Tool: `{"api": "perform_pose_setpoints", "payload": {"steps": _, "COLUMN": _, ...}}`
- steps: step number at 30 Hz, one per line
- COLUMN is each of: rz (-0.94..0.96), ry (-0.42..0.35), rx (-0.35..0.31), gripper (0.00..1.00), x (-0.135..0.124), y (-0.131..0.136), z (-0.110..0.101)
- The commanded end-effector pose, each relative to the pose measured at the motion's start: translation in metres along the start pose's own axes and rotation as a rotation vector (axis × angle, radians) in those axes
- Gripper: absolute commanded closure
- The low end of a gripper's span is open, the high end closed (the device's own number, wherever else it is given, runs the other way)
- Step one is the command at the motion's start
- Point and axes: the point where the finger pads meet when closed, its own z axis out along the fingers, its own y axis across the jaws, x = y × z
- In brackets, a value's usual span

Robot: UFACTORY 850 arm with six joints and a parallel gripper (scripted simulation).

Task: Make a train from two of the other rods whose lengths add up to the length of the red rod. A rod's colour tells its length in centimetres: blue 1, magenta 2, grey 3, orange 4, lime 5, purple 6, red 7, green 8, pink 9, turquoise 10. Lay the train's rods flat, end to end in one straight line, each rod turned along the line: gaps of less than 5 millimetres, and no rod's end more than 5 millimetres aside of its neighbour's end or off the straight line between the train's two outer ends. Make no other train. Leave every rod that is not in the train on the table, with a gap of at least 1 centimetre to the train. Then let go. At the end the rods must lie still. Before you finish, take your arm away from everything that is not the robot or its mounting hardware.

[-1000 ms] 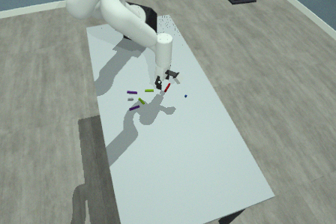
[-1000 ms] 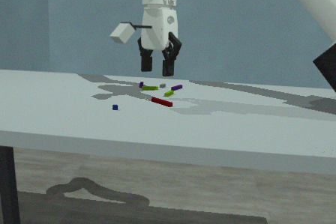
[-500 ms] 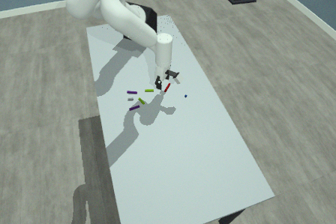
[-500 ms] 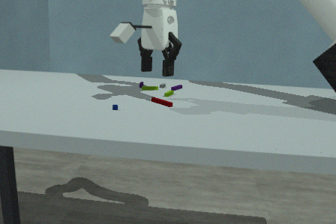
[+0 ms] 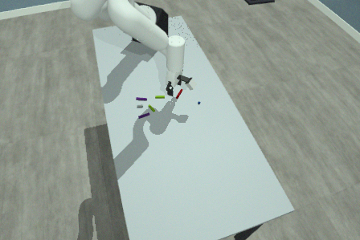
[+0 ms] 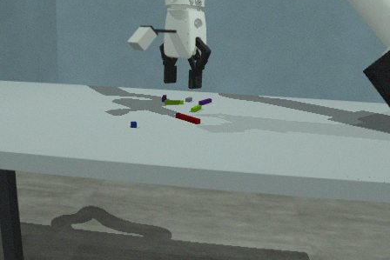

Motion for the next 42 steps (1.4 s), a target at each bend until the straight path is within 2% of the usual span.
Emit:
{"api": "perform_pose_setpoints", "payload": {"steps": 1, "rz": 0.000, "ry": 0.001, "rx": 0.000, "gripper": 0.00, "x": 0.000, "y": 0.000, "z": 0.000}}
{"api": "perform_pose_setpoints", "payload": {"steps": 32, "rz": -0.007, "ry": 0.001, "rx": 0.000, "gripper": 0.00, "x": 0.001, "y": 0.000, "z": 0.000}}
{"api": "perform_pose_setpoints", "payload": {"steps": 42, "rz": -0.276, "ry": 0.001, "rx": -0.002, "gripper": 0.00, "x": 0.016, "y": -0.003, "z": 0.000}}
